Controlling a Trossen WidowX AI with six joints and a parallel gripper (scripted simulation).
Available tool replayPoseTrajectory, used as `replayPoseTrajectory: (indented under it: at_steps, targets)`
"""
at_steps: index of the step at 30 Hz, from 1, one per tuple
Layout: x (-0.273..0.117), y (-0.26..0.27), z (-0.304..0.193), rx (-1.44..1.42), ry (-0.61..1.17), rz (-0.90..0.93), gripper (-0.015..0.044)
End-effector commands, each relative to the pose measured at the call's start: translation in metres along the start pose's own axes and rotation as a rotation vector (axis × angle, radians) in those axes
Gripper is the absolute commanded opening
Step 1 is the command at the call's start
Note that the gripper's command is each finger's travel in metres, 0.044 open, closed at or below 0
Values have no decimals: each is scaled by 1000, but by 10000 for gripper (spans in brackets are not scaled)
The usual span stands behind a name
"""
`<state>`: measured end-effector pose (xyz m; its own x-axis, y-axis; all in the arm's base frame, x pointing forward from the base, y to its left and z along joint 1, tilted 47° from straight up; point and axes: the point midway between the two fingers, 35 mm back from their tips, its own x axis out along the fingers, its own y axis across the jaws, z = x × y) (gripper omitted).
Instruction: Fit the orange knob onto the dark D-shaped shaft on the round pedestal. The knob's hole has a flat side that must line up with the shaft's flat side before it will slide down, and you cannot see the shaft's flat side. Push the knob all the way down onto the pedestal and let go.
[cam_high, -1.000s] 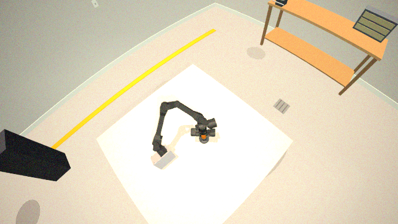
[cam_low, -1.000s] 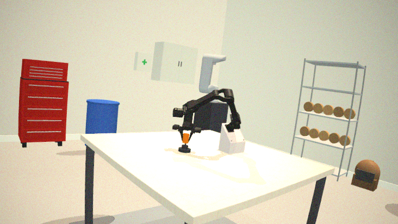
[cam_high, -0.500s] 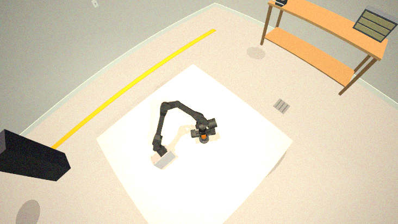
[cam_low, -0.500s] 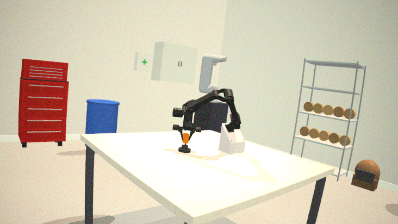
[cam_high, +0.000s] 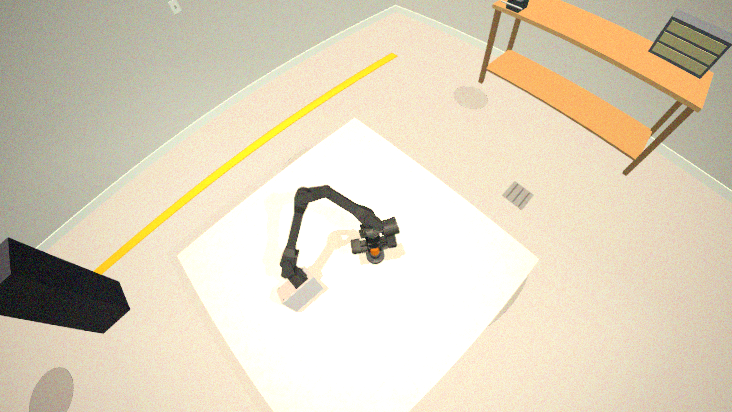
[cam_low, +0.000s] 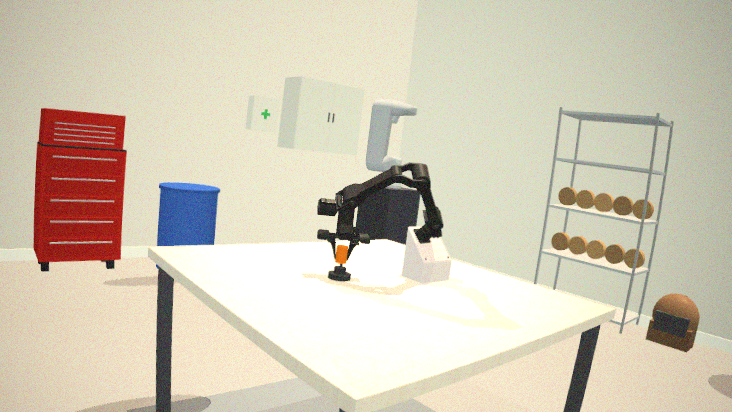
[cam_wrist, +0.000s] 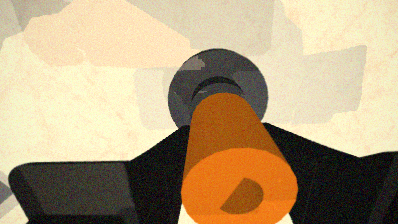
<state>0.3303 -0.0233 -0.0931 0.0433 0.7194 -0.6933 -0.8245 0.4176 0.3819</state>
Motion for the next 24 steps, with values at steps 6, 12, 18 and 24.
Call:
replayPoseTrajectory:
  at_steps: [6, 12, 18, 24]
  targets:
    - [-4, 2, 0, -56, -1, 1, 0]
    - [-2, 0, 0, -211, -1, 1, 0]
    - [0, -1, 0, -211, -1, 1, 0]
    - [0, 0, 0, -211, -1, 1, 0]
